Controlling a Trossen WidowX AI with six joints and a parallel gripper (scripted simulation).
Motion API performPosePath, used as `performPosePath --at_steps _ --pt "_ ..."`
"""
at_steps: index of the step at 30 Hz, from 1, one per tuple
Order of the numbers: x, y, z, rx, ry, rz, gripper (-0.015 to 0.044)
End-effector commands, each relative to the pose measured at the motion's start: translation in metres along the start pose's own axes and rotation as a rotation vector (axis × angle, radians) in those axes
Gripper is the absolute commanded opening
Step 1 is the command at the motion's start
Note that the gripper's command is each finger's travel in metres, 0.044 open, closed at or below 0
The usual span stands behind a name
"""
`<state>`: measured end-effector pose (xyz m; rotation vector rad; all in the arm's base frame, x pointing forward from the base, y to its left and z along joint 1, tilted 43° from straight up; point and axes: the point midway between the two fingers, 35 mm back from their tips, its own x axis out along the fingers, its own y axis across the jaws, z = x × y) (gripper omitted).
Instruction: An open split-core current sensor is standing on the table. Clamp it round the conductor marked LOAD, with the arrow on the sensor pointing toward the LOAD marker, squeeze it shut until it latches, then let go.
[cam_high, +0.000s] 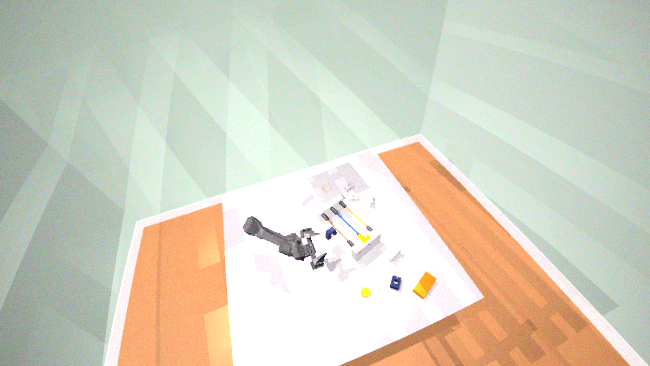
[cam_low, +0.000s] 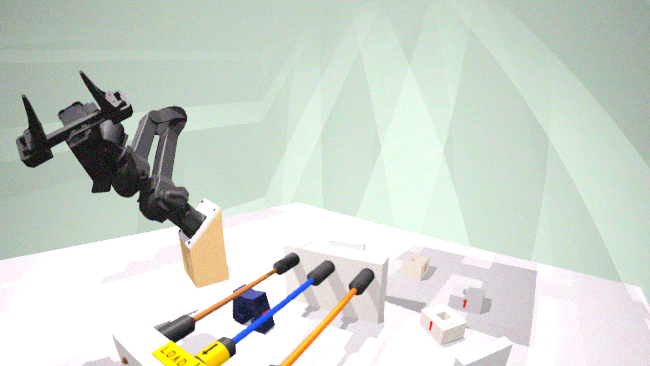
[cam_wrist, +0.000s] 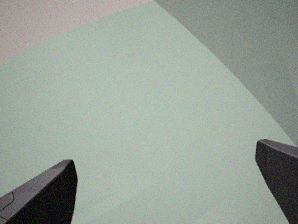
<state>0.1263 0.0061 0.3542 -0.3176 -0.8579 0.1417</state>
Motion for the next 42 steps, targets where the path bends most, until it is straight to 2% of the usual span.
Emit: performPosePath --at_steps 1,5,10,14,19,28,30,36,42 --pt "0.001 -0.002 0.0 0.008 0.001 -0.005 0.0426" --pt "0.029 -0.033 -0.017 0.147 0.057 -0.11 0.044" --pt "0.066 -0.051 -0.067 0.299 0.26 -0.217 0.044" --pt "0.088 -0.037 -0.116 0.349 0.501 -0.23 0.044" --pt "0.099 0.002 -0.162 0.318 0.79 -0.157 0.044" --pt "0.099 0.005 -0.165 0.313 0.808 -0.149 0.044" --pt "0.096 0.006 -0.175 0.318 0.862 -0.171 0.044" --pt "0.06 0.014 -0.252 0.245 1.329 -0.356 0.044" --pt "0.016 0.02 -0.292 -0.056 1.724 -0.485 0.044"
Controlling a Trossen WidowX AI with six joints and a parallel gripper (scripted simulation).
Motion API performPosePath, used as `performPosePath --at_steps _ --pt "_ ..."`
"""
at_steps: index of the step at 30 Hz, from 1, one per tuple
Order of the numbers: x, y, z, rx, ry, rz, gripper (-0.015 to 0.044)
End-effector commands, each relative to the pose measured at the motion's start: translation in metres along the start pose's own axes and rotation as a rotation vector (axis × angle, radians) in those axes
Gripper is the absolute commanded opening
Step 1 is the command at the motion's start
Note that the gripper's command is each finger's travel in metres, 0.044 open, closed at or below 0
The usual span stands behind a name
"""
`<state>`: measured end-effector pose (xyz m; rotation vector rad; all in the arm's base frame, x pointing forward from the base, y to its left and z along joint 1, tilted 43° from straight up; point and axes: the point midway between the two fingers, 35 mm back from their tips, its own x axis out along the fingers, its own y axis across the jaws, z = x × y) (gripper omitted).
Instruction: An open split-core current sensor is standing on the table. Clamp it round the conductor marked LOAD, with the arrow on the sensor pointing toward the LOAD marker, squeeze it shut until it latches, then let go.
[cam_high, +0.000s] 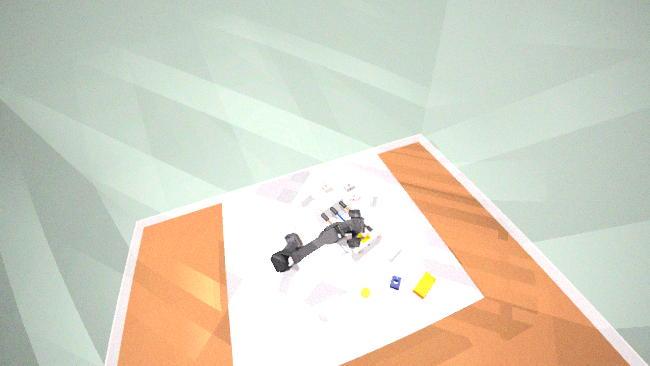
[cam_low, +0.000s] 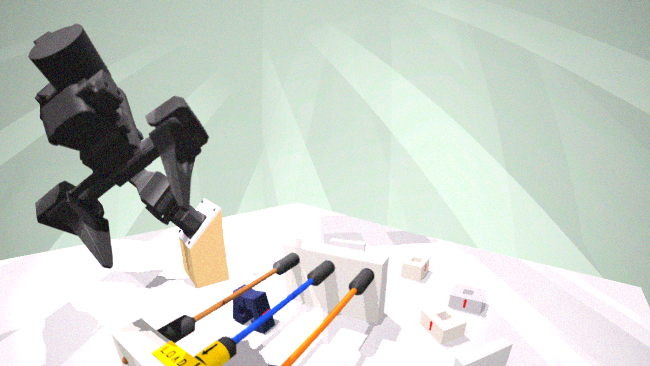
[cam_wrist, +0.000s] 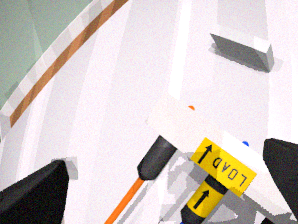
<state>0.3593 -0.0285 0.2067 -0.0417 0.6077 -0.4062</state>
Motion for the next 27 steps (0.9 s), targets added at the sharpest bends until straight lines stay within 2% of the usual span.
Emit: performPosePath --at_steps 1,4,6,27 --pt "0.019 -0.003 -0.027 -0.148 0.205 -0.248 0.044" --pt "0.025 -0.005 -0.038 -0.285 0.295 -0.406 0.044" --pt "0.026 -0.006 -0.039 -0.321 0.31 -0.441 0.044" --pt "0.026 -0.006 -0.039 -0.321 0.31 -0.441 0.044"
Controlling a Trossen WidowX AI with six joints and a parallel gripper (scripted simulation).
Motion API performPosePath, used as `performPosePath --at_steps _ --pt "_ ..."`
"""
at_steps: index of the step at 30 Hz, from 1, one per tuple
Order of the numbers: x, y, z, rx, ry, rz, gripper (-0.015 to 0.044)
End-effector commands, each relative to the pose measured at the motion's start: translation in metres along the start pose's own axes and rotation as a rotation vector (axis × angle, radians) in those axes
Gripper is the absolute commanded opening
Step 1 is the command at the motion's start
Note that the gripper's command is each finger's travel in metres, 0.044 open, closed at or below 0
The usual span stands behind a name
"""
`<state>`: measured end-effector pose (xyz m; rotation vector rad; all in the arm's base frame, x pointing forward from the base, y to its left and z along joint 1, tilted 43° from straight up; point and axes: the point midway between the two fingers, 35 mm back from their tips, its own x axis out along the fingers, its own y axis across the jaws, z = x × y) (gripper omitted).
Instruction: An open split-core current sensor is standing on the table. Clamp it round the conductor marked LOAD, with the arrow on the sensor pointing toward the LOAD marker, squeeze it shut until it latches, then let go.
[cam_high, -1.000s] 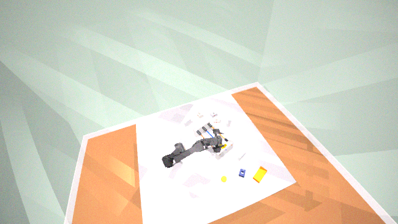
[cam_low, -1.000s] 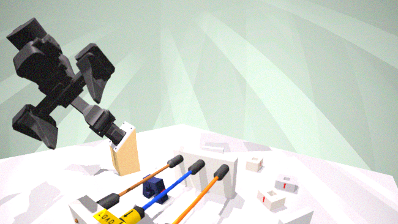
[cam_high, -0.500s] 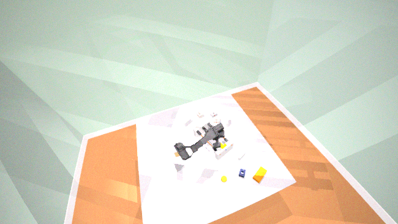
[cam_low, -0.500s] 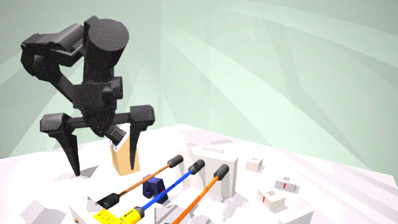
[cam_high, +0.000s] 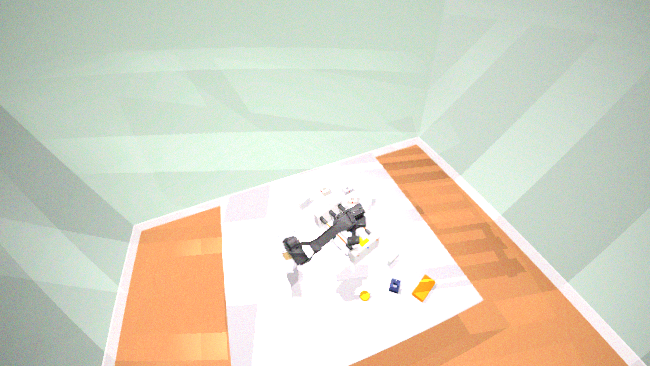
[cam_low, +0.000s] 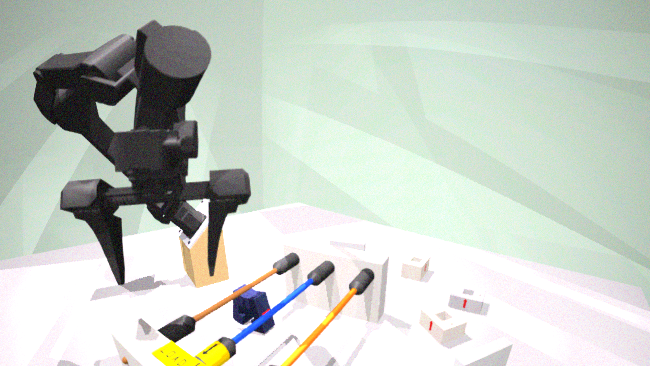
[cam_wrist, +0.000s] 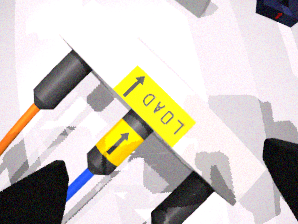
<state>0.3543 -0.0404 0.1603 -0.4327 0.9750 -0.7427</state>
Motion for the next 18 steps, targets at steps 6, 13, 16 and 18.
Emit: performPosePath --at_steps 6,13,16,18 --pt "-0.001 0.041 -0.062 -0.221 0.043 0.088 0.0291" --pt "0.0 0.072 -0.174 -0.576 0.119 0.204 0.0291" --pt "0.001 0.073 -0.198 -0.649 0.136 0.223 0.0291" --pt "0.001 0.073 -0.198 -0.649 0.136 0.223 0.0291"
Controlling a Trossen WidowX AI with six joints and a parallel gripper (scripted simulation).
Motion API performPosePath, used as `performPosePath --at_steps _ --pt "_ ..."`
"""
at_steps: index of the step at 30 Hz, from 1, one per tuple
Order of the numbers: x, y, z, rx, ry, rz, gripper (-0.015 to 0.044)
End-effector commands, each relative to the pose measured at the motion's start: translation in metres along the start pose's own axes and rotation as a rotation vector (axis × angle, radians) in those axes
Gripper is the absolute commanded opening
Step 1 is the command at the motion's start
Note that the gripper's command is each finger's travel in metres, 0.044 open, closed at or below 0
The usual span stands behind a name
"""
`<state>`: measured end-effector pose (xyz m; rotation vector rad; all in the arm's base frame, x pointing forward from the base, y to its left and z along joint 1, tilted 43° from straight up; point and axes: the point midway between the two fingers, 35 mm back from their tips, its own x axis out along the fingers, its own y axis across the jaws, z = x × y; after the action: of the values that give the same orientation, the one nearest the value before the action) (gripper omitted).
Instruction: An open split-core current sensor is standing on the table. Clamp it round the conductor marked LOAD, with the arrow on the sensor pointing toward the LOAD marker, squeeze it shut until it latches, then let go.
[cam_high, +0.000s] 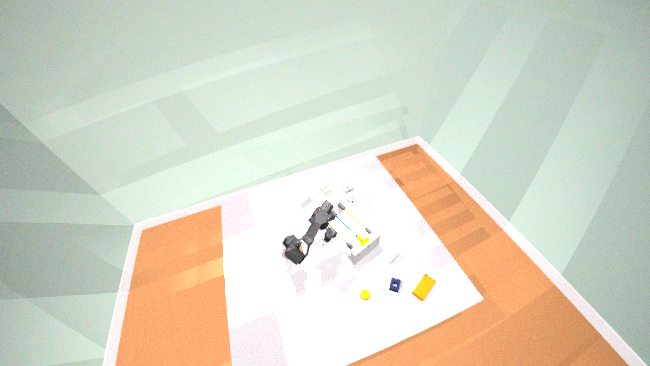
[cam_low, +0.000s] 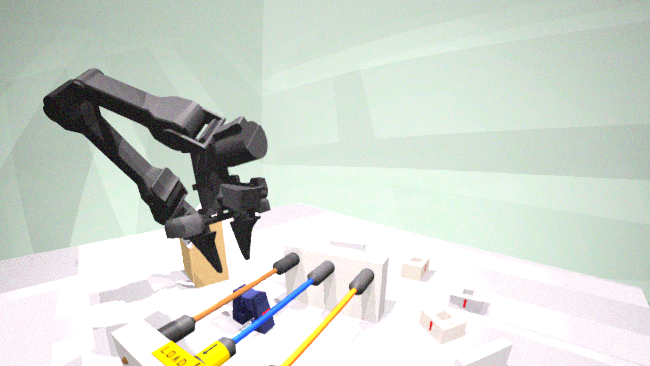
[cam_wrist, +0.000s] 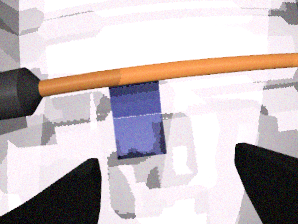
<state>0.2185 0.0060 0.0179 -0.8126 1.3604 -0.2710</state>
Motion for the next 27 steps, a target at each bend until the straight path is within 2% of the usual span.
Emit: performPosePath --at_steps 1,27 --pt "0.001 0.006 -0.006 -0.028 -0.006 0.014 0.0291" --pt "0.041 0.007 -0.004 -0.027 -0.007 0.016 0.0291"
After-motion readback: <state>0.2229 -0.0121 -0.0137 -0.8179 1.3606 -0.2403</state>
